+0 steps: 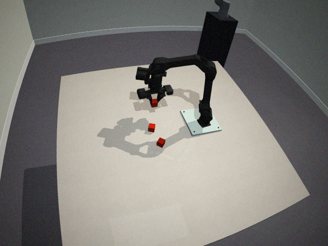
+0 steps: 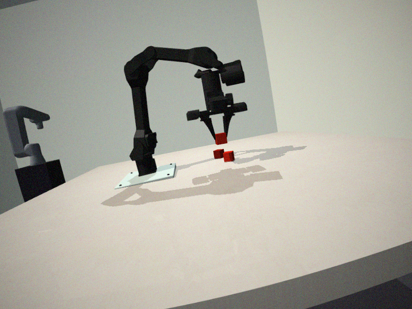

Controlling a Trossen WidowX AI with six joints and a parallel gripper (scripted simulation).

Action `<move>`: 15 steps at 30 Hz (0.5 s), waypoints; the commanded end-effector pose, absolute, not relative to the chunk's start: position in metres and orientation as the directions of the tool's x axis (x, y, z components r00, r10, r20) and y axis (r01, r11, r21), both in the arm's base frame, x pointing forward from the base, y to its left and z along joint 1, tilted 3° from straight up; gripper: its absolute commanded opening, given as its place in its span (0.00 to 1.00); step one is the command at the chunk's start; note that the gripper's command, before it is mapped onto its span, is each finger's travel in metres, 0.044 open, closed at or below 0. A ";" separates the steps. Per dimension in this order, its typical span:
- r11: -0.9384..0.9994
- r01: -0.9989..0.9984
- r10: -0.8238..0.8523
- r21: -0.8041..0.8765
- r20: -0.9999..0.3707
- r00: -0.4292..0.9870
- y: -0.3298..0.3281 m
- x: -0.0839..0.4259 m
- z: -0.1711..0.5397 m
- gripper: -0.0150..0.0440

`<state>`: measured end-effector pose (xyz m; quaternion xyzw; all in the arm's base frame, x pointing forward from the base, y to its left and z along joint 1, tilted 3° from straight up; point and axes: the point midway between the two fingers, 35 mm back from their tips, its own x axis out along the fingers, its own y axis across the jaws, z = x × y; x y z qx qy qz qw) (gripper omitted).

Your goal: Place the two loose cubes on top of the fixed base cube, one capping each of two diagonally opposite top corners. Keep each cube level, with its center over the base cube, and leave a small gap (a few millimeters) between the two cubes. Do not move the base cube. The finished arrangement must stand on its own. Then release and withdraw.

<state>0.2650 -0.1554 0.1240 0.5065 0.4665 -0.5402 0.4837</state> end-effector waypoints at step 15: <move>-0.098 0.995 -0.047 -0.006 -0.999 -0.011 -0.134 0.273 0.147 0.43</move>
